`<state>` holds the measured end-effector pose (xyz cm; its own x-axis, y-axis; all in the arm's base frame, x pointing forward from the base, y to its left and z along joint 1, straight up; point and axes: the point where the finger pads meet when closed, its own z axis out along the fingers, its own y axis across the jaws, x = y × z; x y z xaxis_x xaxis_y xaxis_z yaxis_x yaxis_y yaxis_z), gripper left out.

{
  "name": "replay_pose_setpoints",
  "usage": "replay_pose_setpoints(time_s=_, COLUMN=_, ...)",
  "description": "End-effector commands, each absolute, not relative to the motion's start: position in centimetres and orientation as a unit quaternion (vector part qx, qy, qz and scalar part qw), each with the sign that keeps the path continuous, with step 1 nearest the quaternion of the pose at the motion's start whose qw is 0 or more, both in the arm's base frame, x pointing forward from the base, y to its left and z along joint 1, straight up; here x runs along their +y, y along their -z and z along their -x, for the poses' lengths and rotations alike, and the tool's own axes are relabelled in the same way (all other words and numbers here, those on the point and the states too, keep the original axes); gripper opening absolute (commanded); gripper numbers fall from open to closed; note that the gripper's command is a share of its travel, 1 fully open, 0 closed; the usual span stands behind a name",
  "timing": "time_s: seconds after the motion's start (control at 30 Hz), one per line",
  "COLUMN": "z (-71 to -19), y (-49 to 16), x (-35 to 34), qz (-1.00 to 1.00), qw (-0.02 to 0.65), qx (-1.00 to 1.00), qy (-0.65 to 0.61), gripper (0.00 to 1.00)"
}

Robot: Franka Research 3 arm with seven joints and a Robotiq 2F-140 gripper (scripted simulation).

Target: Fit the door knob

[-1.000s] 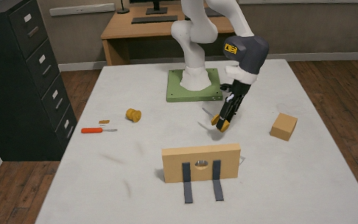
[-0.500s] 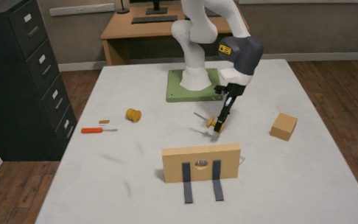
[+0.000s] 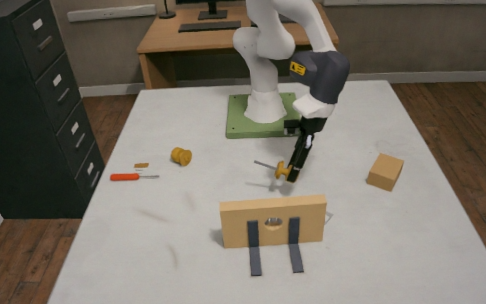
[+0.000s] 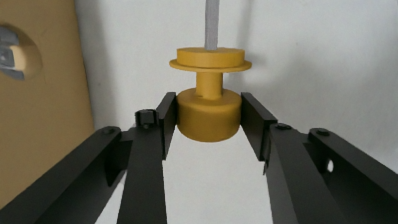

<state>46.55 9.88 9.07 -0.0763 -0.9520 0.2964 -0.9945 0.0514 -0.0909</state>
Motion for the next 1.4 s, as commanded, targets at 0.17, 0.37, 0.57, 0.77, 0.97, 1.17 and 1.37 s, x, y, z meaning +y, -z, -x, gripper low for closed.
replay_pose_setpoints(time_s=0.17, z=-47.0, y=-9.2, x=9.8, qz=-0.806, qw=0.090, qx=-0.577, qy=-0.098, gripper=0.42)
replay_pose_setpoints(time_s=0.37, z=-47.8, y=-9.2, x=8.1, qz=-0.832, qw=0.093, qx=-0.539, qy=-0.089, gripper=0.42)
replay_pose_setpoints(time_s=0.57, z=-47.8, y=-9.2, x=8.0, qz=-0.874, qw=0.101, qx=-0.470, qy=-0.074, gripper=0.42)
replay_pose_setpoints(time_s=0.77, z=-48.5, y=-9.3, x=6.6, qz=-0.906, qw=0.109, qx=-0.405, qy=-0.063, gripper=0.42)
replay_pose_setpoints(time_s=0.97, z=-48.7, y=-9.3, x=6.1, qz=-0.929, qw=0.110, qx=-0.350, qy=-0.050, gripper=0.42)
replay_pose_setpoints(time_s=1.17, z=-48.9, y=-9.3, x=5.8, qz=-0.951, qw=0.118, qx=-0.283, qy=-0.039, gripper=0.42)
replay_pose_setpoints(time_s=1.37, z=-49.7, y=-9.3, x=4.1, qz=-0.969, qw=0.122, qx=-0.212, qy=-0.025, gripper=0.42)
